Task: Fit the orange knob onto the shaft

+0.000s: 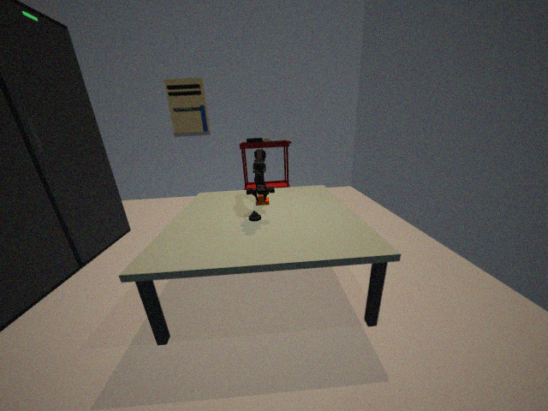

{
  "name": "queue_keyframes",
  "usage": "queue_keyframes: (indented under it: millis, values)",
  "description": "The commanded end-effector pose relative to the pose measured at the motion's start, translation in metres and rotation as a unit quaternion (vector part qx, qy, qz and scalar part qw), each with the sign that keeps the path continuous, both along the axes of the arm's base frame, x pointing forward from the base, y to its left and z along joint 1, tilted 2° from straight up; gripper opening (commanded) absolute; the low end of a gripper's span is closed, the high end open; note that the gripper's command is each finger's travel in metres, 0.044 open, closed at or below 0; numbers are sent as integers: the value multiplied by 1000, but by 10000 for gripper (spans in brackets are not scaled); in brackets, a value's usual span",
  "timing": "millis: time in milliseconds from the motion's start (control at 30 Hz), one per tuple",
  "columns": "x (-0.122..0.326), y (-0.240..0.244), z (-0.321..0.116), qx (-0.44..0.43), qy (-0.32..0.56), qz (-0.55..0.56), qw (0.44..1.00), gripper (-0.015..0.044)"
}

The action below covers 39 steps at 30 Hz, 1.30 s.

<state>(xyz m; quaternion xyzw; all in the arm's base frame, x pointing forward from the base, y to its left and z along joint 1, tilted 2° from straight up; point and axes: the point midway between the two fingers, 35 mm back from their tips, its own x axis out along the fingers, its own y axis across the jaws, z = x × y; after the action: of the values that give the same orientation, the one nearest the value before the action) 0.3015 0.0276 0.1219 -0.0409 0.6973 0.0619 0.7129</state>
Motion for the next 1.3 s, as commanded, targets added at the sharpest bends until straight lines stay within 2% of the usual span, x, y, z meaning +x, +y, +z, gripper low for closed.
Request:
queue_keyframes:
  millis: [0,467,900,1267]
  values:
    - [9,-11,-2,2,-6,3,1000,0]
    - [24,-48,-17,1,-6,3,1000,0]
    - [25,-47,-43,2,-6,3,1000,0]
    - [28,-47,-40,2,-6,-1,1000,0]
